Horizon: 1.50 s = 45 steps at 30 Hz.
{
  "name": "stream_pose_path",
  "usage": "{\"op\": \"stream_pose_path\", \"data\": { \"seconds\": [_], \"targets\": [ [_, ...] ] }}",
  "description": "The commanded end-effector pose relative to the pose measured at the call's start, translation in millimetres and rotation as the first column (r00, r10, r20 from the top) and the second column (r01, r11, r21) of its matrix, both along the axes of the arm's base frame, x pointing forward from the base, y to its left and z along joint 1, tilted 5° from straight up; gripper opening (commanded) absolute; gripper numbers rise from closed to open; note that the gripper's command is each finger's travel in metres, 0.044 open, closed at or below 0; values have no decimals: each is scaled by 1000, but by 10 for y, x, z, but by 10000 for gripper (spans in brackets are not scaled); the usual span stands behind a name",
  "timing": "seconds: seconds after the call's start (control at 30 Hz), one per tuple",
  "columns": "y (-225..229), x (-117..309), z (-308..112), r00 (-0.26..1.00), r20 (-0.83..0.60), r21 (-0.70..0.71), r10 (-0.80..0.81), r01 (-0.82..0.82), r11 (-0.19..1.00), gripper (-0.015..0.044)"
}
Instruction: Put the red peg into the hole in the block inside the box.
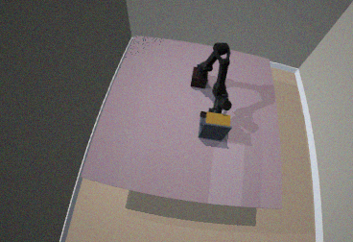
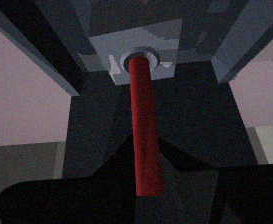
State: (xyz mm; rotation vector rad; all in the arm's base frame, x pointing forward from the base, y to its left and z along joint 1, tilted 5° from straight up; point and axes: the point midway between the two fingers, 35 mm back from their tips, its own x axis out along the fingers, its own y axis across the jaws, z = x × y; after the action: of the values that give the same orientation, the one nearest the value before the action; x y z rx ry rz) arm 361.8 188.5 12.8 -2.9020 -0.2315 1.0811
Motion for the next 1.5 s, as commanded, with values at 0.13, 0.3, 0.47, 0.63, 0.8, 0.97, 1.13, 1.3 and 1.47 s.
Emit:
{"op": "stream_pose_path", "data": {
  "seconds": [0.13, 0.3, 0.47, 0.63, 0.8, 0.97, 1.13, 1.3, 1.47],
  "targets": [
    [10, -6, -117, 1000, -5, -4, 6, -6, 1000, 0],
    [14, -5, -148, 1000, -5, -4, 6, -6, 1000, 0],
    [19, -6, -198, 1000, -5, -4, 6, -6, 1000, 0],
    [21, -7, -224, 1000, -6, -4, 6, -6, 1000, 0],
    [22, -7, -238, 1000, -6, -4, 6, -6, 1000, 0],
    [23, -7, -248, 1000, -6, -4, 6, -6, 1000, 0],
    [23, -8, -253, 1000, -6, -4, 6, -6, 1000, 0],
    [24, -8, -266, 1000, -6, -4, 6, -6, 1000, 0],
    [26, -9, -291, 1000, -6, -4, 6, -6, 1000, 0]
  ]
}}
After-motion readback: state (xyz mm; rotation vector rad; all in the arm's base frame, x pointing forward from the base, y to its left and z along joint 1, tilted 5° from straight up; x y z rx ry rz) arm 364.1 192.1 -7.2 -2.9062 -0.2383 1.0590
